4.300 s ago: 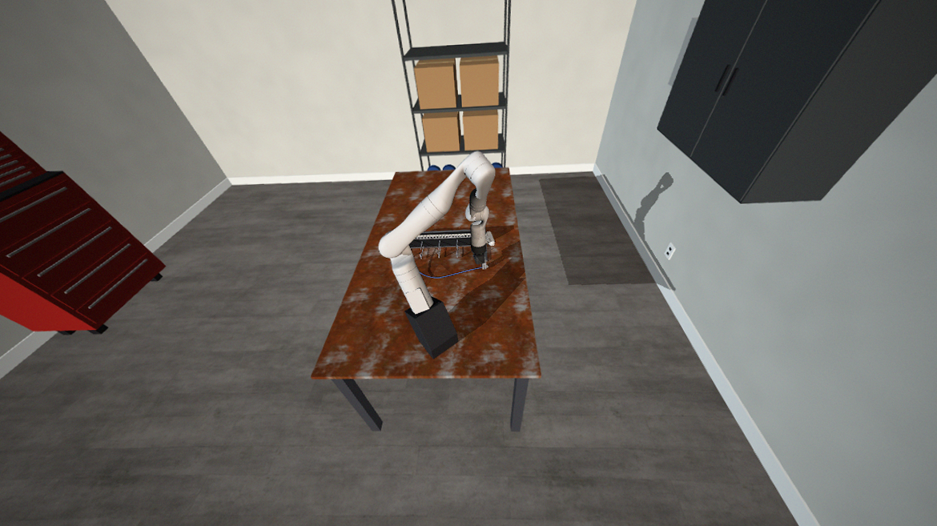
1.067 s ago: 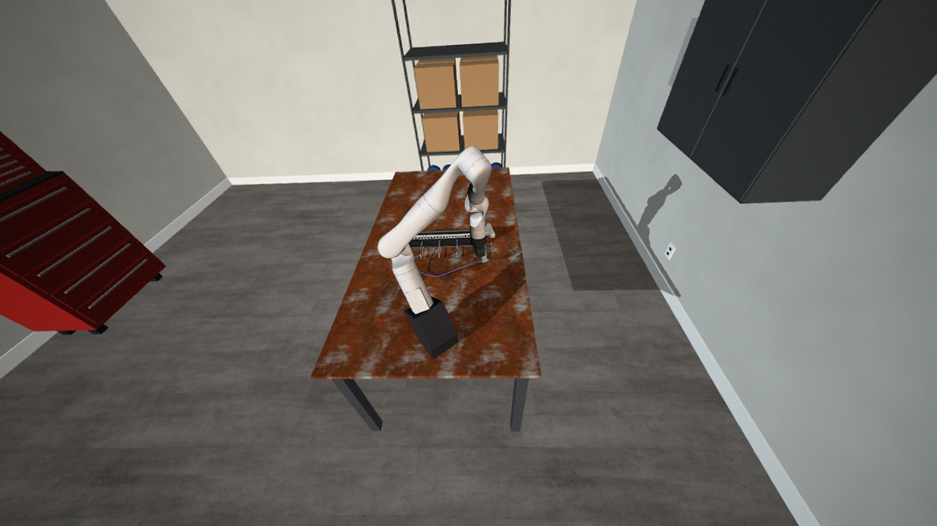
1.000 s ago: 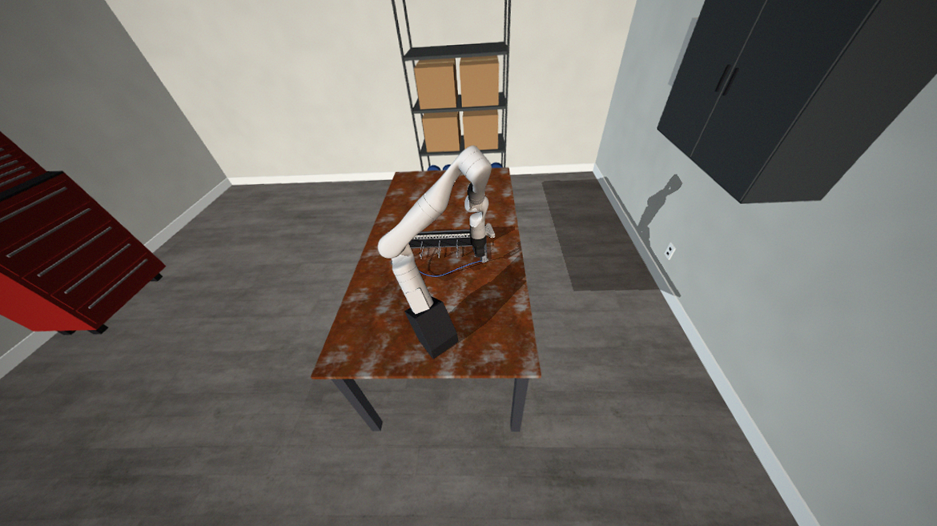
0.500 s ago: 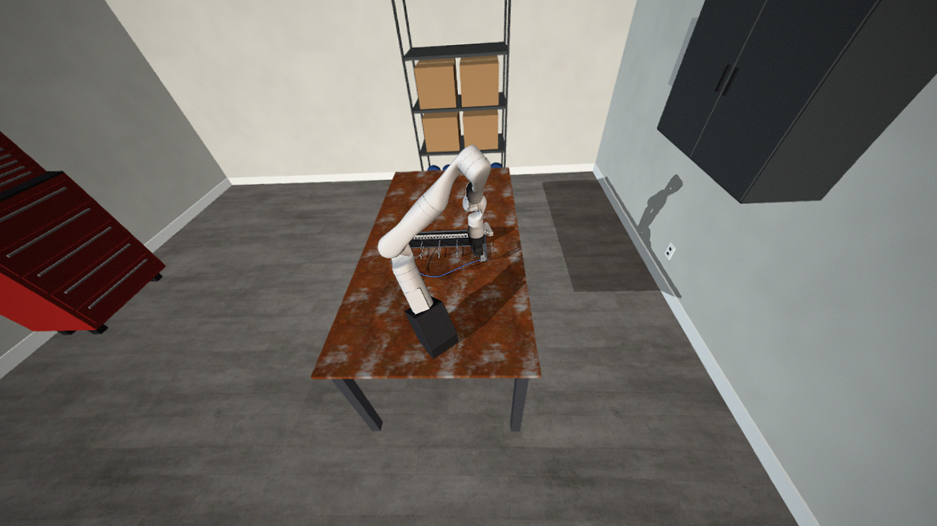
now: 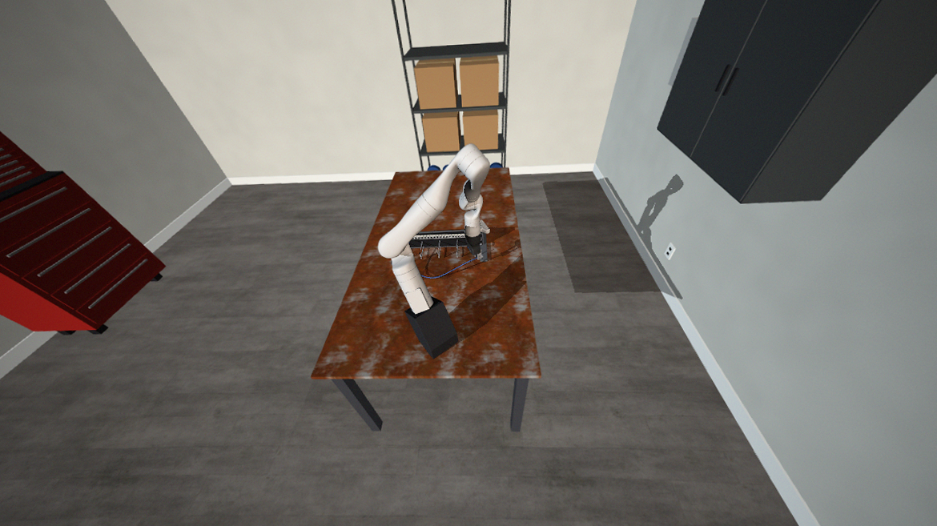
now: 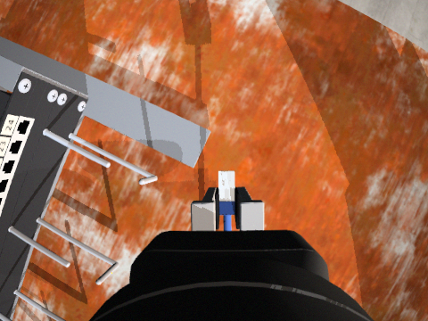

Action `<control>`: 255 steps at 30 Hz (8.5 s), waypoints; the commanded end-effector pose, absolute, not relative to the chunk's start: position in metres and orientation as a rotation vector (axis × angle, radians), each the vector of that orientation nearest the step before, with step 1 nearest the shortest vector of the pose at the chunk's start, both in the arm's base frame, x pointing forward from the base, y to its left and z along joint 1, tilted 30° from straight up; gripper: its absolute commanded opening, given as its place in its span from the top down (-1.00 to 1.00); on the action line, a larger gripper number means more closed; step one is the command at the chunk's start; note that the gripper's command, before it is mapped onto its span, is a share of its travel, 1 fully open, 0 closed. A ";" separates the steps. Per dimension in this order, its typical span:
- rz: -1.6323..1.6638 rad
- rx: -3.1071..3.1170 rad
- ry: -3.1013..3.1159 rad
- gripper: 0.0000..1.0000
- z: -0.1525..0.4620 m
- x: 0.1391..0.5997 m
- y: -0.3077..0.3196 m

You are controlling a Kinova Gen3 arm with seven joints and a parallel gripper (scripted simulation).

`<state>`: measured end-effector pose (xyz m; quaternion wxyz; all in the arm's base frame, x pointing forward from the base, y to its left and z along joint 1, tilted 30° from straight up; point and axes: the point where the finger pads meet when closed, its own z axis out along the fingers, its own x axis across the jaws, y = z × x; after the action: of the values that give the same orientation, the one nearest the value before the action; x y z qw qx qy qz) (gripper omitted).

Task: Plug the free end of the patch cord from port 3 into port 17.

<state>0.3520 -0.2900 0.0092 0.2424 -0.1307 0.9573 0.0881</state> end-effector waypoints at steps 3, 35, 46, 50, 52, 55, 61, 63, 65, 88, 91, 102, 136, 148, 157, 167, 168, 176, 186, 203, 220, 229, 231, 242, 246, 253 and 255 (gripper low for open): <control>0.220 -0.429 2.603 1.00 0.015 0.356 -0.285; 0.066 -0.989 2.429 1.00 0.059 0.386 -0.243; 0.006 -1.193 2.333 1.00 0.076 0.398 -0.227; -0.004 -1.227 2.316 1.00 0.079 0.400 -0.224; -0.013 -1.259 2.298 1.00 0.081 0.402 -0.221; -0.028 -1.306 2.272 1.00 0.085 0.405 -0.218; -0.054 -1.392 2.222 1.00 0.093 0.410 -0.210; -0.062 -1.417 2.206 1.00 0.095 0.411 -0.208; -0.066 -1.430 2.198 1.00 0.096 0.412 -0.207; -0.123 -1.608 2.076 1.00 0.112 0.423 -0.192; -0.128 -1.624 2.064 1.00 0.114 0.424 -0.190; -0.139 -1.656 2.040 1.00 0.117 0.426 -0.187; -0.144 -1.672 2.028 1.00 0.118 0.427 -0.186; -0.144 -1.672 2.028 1.00 0.118 0.427 -0.186; -0.144 -1.672 2.028 1.00 0.118 0.427 -0.186; -0.143 -1.673 2.028 1.00 0.118 0.429 -0.186; -0.143 -1.673 2.028 1.00 0.118 0.429 -0.186; -0.142 -1.674 2.028 1.00 0.115 0.438 -0.186; -0.142 -1.674 2.028 1.00 0.110 0.451 -0.187; -0.142 -1.674 2.028 1.00 0.104 0.467 -0.188; -0.142 -1.674 2.028 1.00 0.104 0.468 -0.188; -0.142 -1.674 2.028 1.00 0.106 0.471 -0.189; -0.142 -1.674 2.028 1.00 0.107 0.474 -0.189; -0.142 -1.674 2.028 1.00 0.112 0.486 -0.193; -0.142 -1.674 2.028 1.00 0.114 0.489 -0.193; -0.142 -1.674 2.028 1.00 0.115 0.491 -0.194; -0.142 -1.674 2.028 1.00 0.115 0.491 -0.194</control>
<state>0.4904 -0.1937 0.1139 0.2514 -0.6151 0.7455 -0.0518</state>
